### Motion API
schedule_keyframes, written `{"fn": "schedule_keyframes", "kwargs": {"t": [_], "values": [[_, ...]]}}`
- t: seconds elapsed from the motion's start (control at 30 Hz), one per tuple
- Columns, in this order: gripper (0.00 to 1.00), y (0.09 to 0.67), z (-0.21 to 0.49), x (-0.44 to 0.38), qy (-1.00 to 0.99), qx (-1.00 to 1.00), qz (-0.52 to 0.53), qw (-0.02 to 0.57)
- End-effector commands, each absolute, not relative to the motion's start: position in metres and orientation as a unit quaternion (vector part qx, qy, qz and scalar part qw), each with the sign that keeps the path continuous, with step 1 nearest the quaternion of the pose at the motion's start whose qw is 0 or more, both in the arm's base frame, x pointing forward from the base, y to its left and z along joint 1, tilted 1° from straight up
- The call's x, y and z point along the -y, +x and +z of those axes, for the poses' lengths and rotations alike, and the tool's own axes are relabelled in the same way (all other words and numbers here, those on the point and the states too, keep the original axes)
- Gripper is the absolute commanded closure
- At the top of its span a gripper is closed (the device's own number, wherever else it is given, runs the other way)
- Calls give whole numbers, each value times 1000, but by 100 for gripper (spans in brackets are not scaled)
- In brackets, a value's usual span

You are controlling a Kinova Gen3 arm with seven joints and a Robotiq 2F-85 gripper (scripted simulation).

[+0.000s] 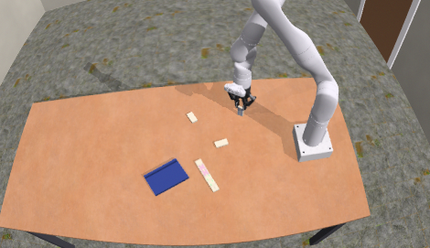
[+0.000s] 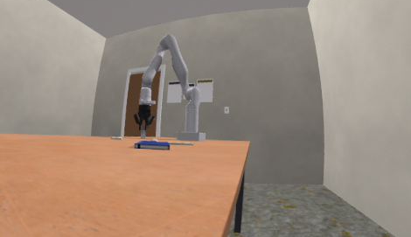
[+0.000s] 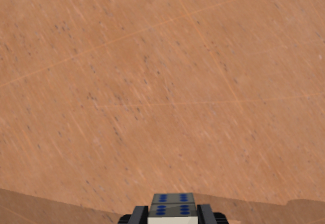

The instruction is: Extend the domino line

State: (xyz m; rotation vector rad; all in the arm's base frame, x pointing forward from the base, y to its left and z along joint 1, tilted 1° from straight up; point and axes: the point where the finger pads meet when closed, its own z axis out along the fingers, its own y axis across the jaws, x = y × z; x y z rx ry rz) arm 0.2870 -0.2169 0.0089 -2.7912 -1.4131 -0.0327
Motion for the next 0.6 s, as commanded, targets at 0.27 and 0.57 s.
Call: {"fn": "schedule_keyframes", "kwargs": {"t": [0.27,0.57], "values": [[65,287,9,218,-892,452,-18,10],[65,286,9,219,-892,451,-23,12]]}}
